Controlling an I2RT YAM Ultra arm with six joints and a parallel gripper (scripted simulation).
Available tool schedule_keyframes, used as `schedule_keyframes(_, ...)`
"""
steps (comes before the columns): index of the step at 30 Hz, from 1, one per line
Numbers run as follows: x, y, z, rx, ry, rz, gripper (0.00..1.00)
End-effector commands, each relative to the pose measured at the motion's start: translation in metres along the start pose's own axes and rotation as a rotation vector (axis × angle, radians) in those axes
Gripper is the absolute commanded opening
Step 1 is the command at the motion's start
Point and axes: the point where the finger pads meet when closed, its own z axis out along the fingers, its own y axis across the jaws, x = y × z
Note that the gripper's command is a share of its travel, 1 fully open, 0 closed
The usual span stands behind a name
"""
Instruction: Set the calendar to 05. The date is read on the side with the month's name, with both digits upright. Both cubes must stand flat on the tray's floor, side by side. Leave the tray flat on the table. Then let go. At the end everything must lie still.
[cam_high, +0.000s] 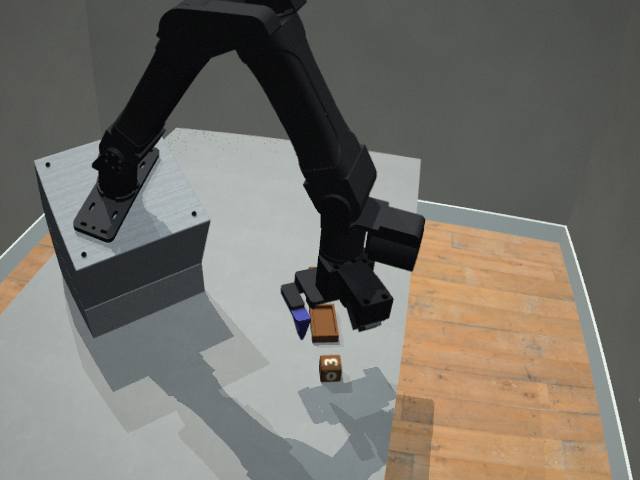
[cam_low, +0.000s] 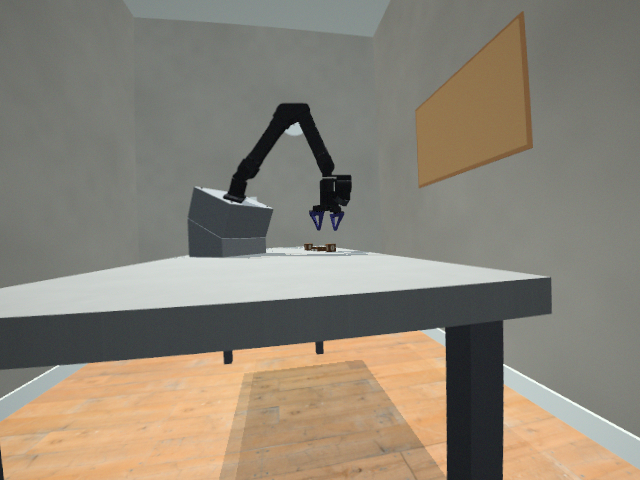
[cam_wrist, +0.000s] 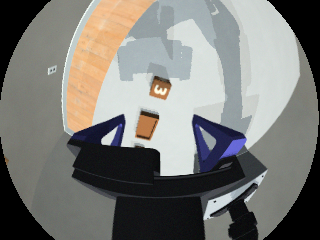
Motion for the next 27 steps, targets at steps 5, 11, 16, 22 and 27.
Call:
schedule_keyframes(5, -0.017, 0.0, -0.008, -0.027, -0.018, 0.253, 1.0)
schedule_keyframes(11, -0.021, -0.003, -0.009, -0.028, -0.019, 0.314, 1.0)
schedule_keyframes(16, -0.021, -0.003, -0.009, -0.028, -0.019, 0.315, 0.47)
schedule_keyframes(22, -0.021, -0.003, -0.009, -0.028, -0.019, 0.315, 0.47)
schedule_keyframes(27, -0.021, -0.003, -0.009, -0.028, -0.019, 0.315, 0.47)
